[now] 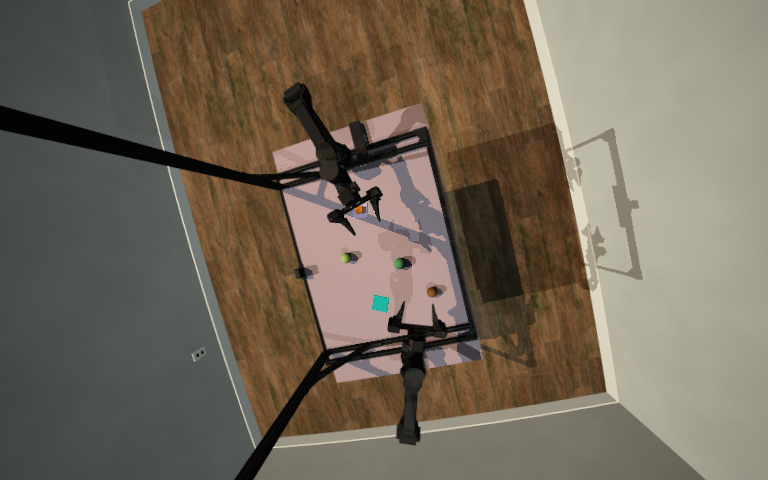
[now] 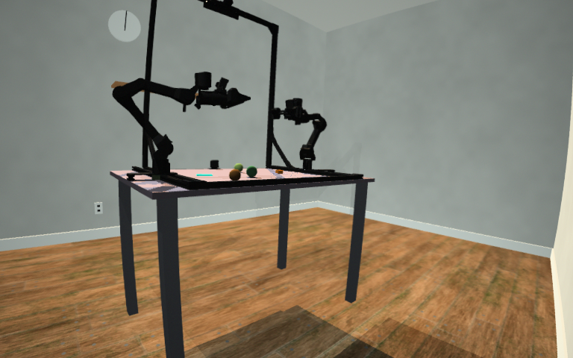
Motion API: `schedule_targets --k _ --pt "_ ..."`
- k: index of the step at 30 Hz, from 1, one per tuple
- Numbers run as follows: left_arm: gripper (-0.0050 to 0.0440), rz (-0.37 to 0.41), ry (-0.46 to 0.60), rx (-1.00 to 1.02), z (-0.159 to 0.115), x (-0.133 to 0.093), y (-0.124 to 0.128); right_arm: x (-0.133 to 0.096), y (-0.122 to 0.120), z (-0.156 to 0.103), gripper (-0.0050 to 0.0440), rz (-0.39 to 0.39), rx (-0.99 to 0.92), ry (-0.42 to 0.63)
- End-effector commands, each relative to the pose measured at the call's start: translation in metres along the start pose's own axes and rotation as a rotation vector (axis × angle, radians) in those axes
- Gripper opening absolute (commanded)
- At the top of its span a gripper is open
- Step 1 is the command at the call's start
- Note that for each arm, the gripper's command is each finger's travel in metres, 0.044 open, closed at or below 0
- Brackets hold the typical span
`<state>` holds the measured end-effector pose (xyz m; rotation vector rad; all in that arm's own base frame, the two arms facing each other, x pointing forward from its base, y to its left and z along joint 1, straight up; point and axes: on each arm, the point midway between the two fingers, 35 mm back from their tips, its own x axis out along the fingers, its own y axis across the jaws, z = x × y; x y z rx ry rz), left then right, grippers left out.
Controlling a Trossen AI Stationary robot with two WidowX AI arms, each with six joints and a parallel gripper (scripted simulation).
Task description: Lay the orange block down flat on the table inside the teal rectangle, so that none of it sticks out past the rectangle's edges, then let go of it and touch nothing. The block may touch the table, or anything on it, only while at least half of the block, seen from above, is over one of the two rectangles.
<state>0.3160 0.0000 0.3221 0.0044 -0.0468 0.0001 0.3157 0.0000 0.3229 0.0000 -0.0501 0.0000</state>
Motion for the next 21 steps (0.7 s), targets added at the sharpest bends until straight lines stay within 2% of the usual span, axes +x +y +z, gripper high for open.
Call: schedule_targets --k 1,6,11,13,16,21 --pt "0.0440 -0.006 0.034 0.038 -0.007 0.003 -0.002 0.000 0.000 0.000 0.0440 0.000 0.000 0.000" --pt "0.0440 -0.063 0.224 0.260 -0.049 0.013 -0.011 0.000 0.000 0.000 0.0440 0.000 0.000 0.000" --pt "0.0440 -0.231 0.492 0.590 -0.111 0.015 -0.027 0.000 0.000 0.000 0.0440 0.000 0.000 0.000" --pt "0.0440 -0.231 0.492 0.590 -0.111 0.015 -0.027 0.000 0.000 0.000 0.0440 0.000 0.000 0.000" --pt "0.0440 -0.408 0.660 0.821 -0.152 0.005 -0.037 0.000 0.000 0.000 0.0440 0.000 0.000 0.000" --pt "0.0440 -0.699 0.832 1.094 -0.195 -0.019 -0.046 0.000 0.000 0.000 0.0440 0.000 0.000 0.000"
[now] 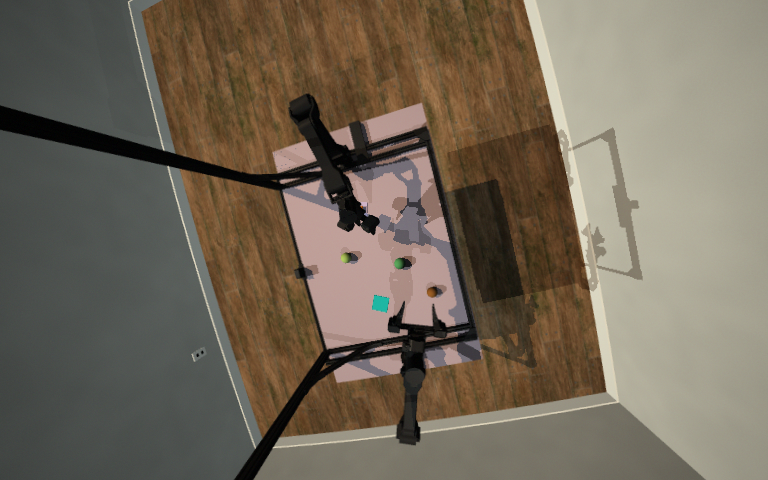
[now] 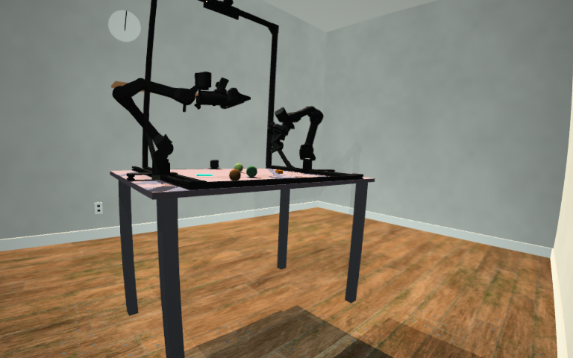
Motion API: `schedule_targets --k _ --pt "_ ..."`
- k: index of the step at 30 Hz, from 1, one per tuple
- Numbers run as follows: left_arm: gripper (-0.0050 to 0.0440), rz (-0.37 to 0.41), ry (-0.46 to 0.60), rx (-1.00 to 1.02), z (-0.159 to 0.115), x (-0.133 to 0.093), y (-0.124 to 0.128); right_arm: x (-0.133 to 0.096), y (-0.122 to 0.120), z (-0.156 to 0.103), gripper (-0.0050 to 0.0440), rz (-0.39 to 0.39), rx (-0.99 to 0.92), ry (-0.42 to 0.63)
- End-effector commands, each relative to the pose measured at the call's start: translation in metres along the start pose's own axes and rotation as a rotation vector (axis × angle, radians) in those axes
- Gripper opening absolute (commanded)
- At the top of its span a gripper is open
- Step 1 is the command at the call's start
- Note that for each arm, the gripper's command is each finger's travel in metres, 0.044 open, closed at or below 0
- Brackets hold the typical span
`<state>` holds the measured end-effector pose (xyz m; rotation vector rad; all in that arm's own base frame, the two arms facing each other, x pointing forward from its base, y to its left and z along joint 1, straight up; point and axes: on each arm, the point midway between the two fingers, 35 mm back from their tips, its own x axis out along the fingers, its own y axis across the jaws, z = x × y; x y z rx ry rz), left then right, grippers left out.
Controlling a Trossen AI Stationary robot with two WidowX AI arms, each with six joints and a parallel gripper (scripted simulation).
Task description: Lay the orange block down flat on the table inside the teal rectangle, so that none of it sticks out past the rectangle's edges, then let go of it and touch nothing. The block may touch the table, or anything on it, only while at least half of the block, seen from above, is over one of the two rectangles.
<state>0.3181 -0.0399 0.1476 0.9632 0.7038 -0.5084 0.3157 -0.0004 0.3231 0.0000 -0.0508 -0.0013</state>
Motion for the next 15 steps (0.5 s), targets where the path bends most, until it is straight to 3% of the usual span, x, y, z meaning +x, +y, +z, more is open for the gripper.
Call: schedule_targets --k 1,7,9,12,15 --pt "0.0440 -0.186 0.083 0.248 -0.011 0.010 -0.032 0.000 0.000 0.000 0.0440 0.001 0.000 0.001" --pt "0.0440 -0.503 0.129 0.642 -0.031 0.012 -0.079 0.000 0.000 0.000 0.0440 0.001 0.000 0.001" --pt "0.0440 -0.503 0.129 0.642 -0.031 0.012 -0.079 0.000 0.000 0.000 0.0440 0.001 0.000 0.001" --pt "0.0440 -0.651 0.118 0.807 -0.039 0.007 -0.097 0.000 0.000 0.000 0.0440 0.001 0.000 0.001" --pt "0.0440 -0.732 0.106 0.891 -0.043 0.004 -0.106 0.000 0.000 0.000 0.0440 0.001 0.000 0.001"
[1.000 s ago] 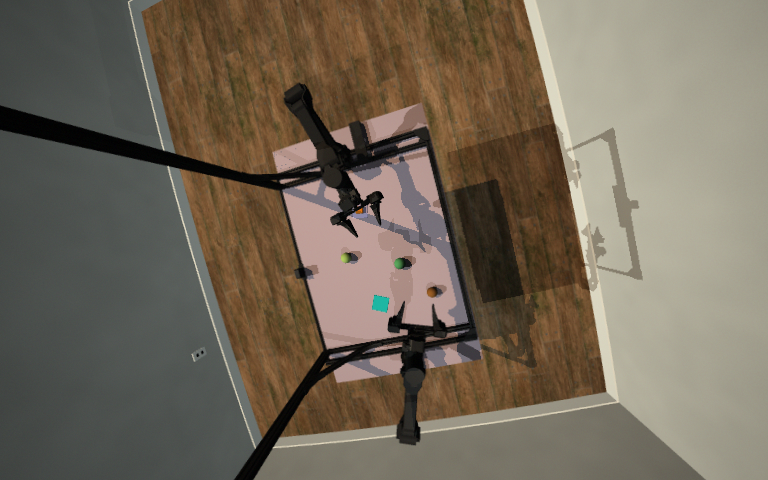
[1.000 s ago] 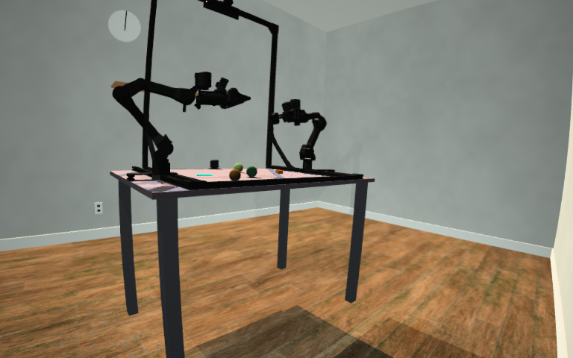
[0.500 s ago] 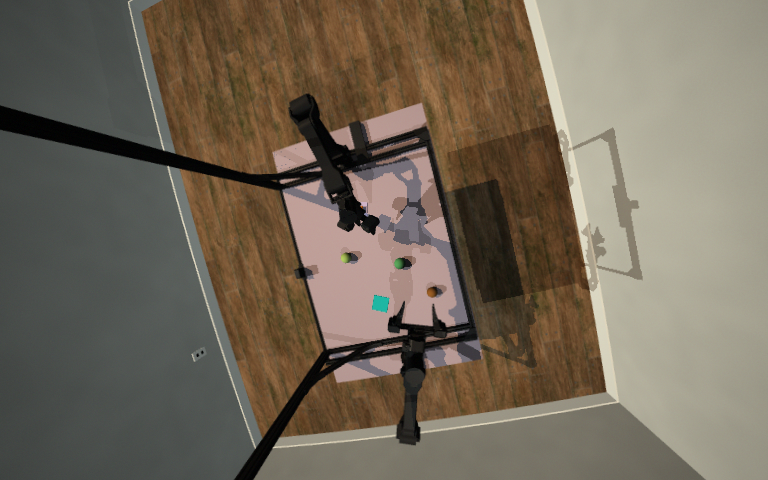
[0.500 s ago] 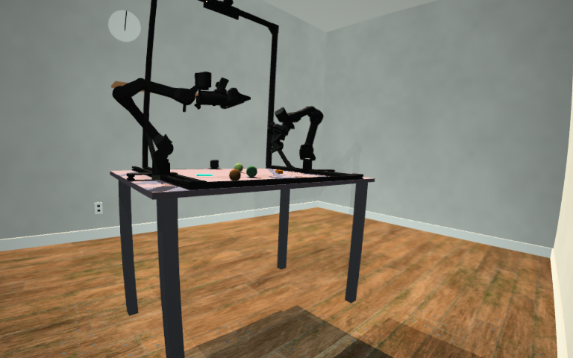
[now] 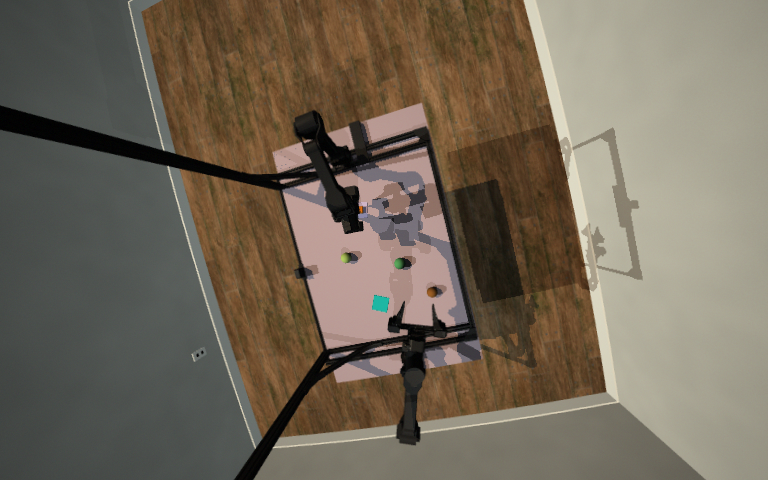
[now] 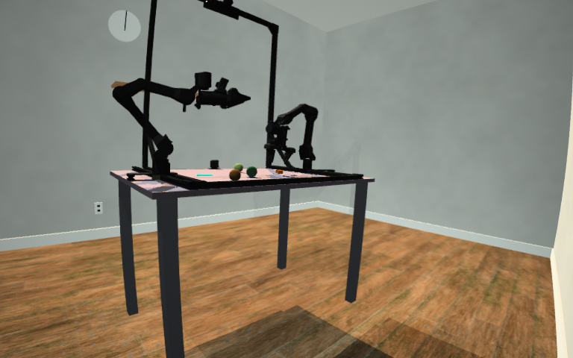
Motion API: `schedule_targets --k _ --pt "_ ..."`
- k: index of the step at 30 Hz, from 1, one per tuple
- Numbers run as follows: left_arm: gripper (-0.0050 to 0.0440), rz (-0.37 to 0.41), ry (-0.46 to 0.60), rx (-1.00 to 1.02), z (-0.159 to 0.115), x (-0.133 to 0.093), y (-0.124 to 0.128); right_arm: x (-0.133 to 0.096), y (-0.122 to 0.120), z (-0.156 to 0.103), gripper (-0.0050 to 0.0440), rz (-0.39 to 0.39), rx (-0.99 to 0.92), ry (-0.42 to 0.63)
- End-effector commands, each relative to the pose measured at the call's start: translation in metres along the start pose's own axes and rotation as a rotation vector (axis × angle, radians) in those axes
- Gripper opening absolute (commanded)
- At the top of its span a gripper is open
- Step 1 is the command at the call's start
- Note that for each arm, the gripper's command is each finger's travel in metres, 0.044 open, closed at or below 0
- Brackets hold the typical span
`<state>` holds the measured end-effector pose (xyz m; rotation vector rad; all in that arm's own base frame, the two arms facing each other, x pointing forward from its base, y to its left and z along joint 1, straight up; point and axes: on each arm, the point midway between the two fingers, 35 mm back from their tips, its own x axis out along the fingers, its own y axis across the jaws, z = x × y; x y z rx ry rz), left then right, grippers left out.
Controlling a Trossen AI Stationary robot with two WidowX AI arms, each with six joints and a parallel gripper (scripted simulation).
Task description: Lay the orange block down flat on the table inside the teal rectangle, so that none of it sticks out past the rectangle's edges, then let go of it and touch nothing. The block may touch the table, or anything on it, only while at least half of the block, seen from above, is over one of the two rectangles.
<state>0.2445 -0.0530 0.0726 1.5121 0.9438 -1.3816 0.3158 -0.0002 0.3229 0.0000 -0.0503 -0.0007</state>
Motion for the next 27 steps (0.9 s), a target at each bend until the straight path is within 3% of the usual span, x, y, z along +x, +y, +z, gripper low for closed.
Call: schedule_targets --k 1,27 --pt "0.0440 -0.083 -0.013 0.113 0.004 0.003 -0.009 0.000 0.000 0.000 0.0440 0.001 0.000 0.000" --pt "0.0440 -0.096 -0.020 0.119 0.006 0.036 -0.013 0.000 0.000 0.000 0.0440 0.001 0.000 0.000"
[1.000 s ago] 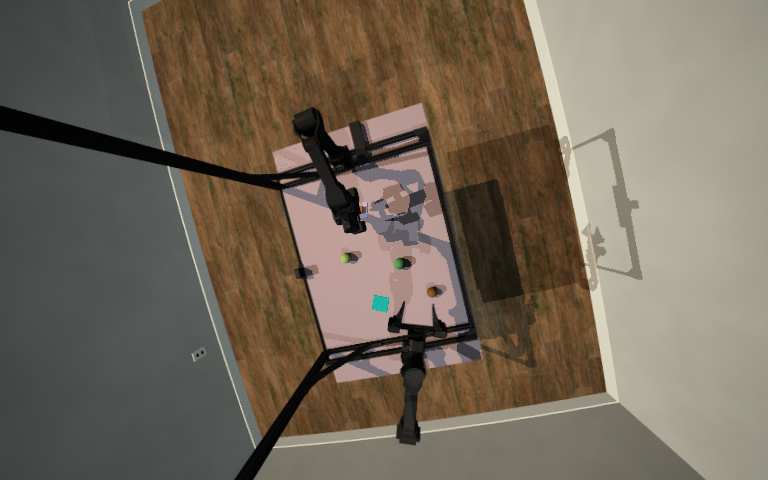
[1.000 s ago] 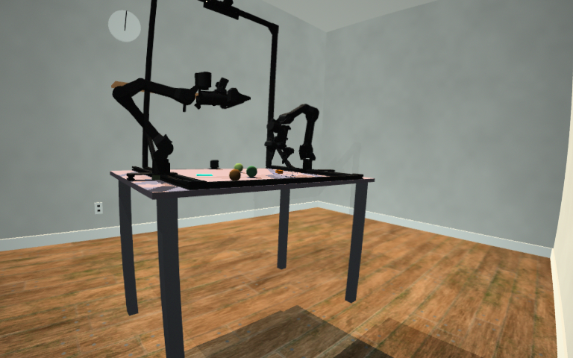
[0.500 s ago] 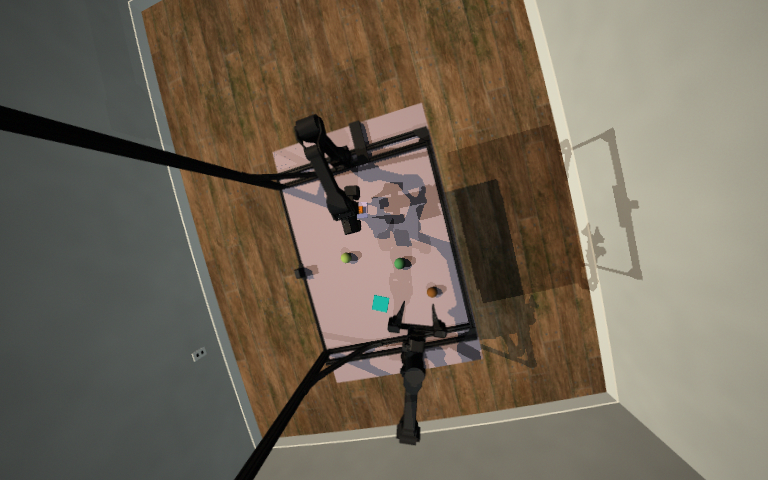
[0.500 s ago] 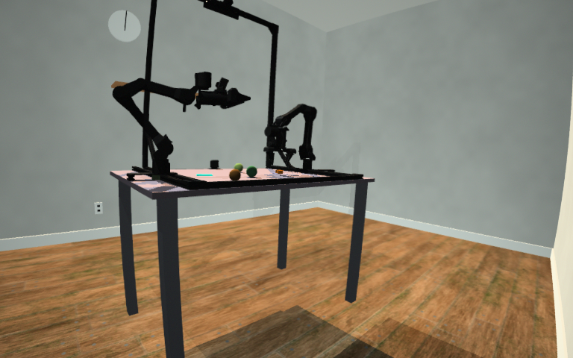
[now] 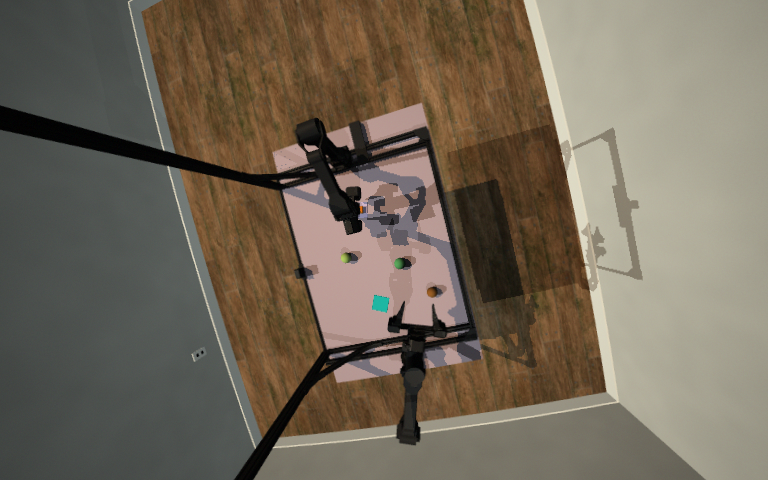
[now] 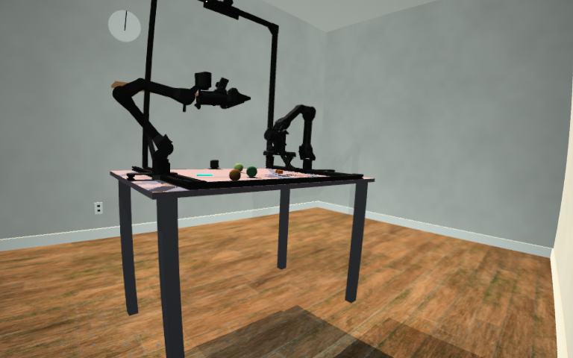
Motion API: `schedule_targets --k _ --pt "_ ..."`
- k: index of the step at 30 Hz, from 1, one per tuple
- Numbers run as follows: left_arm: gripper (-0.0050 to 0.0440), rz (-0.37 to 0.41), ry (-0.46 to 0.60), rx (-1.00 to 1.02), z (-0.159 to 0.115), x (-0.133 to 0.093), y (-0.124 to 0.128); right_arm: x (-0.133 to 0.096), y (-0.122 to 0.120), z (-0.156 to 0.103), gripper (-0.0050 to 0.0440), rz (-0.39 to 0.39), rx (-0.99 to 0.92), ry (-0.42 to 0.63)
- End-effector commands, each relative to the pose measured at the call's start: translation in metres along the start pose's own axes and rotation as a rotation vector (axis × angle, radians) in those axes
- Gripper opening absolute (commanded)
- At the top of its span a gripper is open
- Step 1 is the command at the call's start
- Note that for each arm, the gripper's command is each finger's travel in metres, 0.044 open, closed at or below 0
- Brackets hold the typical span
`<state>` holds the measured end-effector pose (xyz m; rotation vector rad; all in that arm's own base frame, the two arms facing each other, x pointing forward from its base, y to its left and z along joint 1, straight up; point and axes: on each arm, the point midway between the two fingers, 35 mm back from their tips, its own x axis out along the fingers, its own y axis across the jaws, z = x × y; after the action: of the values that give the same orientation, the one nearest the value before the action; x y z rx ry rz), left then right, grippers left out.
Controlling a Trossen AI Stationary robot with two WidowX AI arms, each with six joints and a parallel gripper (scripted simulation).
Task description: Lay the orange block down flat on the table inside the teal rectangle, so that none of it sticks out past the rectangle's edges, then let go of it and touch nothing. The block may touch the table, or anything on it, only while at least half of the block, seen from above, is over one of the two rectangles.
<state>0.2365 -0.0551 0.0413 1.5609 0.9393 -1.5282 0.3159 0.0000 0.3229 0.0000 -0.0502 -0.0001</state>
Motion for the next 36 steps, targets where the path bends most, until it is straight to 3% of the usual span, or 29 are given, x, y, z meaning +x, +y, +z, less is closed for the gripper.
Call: schedule_targets --k 1,11,16,18,23,36 --pt "0.0440 -0.013 -0.005 0.003 0.001 0.006 -0.002 0.000 0.000 0.000 0.0440 0.000 0.000 0.000" --pt "0.0440 -0.017 -0.011 -0.002 0.001 0.019 -0.003 0.000 0.000 0.000 0.0440 0.000 0.000 0.000" --pt "0.0320 -0.017 -0.011 -0.002 0.001 0.019 -0.003 0.000 0.000 0.000 0.0440 0.000 0.000 0.000" --pt "0.0320 -0.017 -0.011 -0.002 0.001 0.019 -0.003 0.000 0.000 0.000 0.0440 0.000 0.000 0.000" --pt "0.0200 -0.017 -0.011 -0.002 0.001 0.019 -0.003 0.000 0.000 0.000 0.0440 0.000 0.000 0.000" --pt "0.0133 -0.017 -0.011 -0.002 0.001 0.019 -0.003 0.000 0.000 0.000 0.0440 0.000 0.000 0.000"
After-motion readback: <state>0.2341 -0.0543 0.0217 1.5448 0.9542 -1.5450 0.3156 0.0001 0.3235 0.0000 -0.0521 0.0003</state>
